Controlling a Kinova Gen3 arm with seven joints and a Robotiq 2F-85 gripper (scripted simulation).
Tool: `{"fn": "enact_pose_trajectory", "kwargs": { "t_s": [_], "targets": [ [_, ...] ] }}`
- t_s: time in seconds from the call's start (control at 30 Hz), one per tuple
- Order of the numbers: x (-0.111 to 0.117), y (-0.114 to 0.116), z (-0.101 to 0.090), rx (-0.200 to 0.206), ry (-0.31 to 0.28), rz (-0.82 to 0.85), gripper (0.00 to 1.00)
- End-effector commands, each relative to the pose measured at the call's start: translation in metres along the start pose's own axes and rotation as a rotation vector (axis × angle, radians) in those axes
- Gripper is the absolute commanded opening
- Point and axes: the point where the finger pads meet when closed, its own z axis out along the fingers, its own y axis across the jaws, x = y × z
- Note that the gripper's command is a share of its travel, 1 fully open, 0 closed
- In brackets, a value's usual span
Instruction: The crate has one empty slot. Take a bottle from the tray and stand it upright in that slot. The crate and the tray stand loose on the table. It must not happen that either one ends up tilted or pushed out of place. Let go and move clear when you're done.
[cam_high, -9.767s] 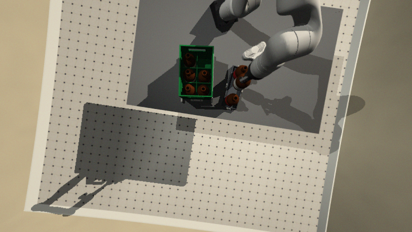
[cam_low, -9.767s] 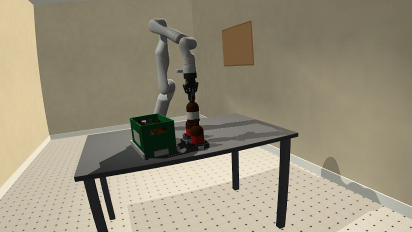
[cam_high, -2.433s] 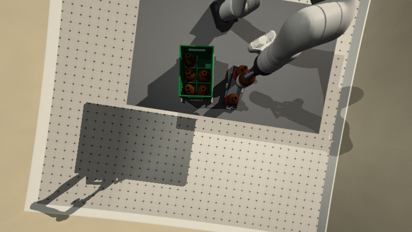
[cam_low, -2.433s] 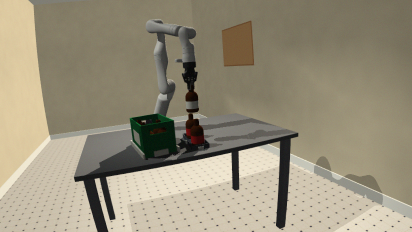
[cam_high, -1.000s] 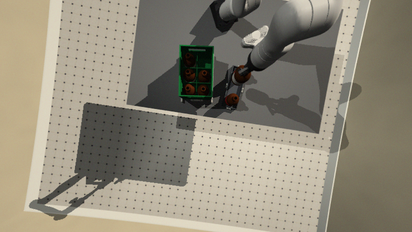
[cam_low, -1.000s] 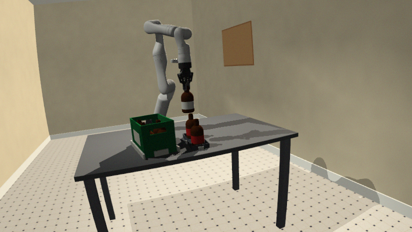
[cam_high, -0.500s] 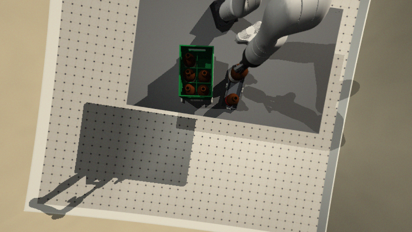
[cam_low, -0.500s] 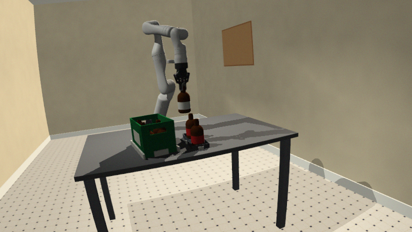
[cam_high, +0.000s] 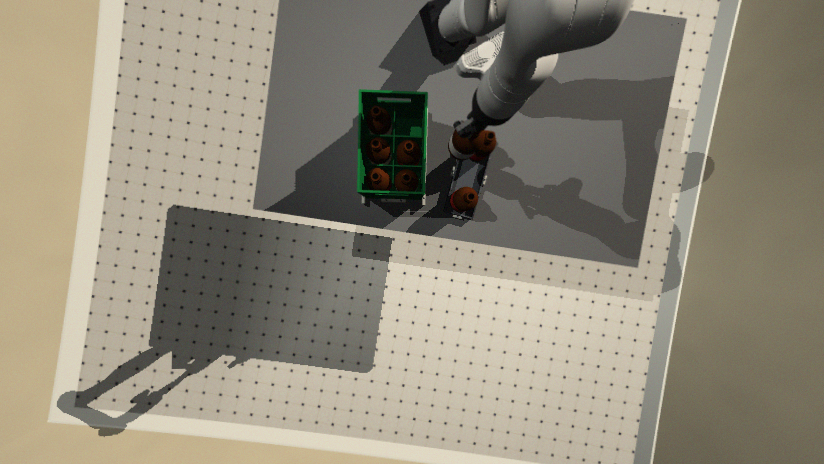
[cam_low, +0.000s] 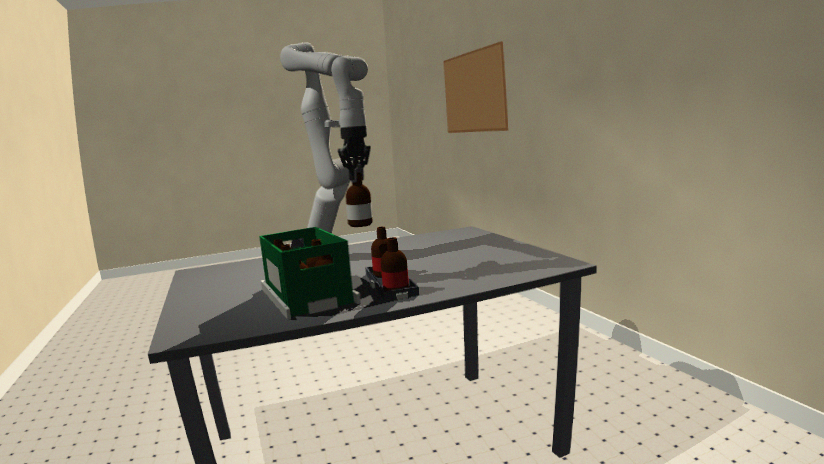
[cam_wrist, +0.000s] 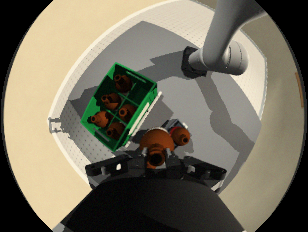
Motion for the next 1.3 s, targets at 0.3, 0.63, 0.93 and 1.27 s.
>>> {"fn": "enact_pose_trajectory", "kwargs": {
  "t_s": [0.3, 0.63, 0.93, 1.27],
  "targets": [
    [0.021, -0.009, -0.002, 0.000, -0.008, 0.003, 0.00],
    [0.043, -0.019, -0.001, 0.000, -0.008, 0.003, 0.00],
    [0.059, -0.026, -0.001, 0.000, -0.008, 0.003, 0.00],
    [0.081, -0.036, -0.001, 0.000, -0.008, 0.003, 0.00]
  ]
}}
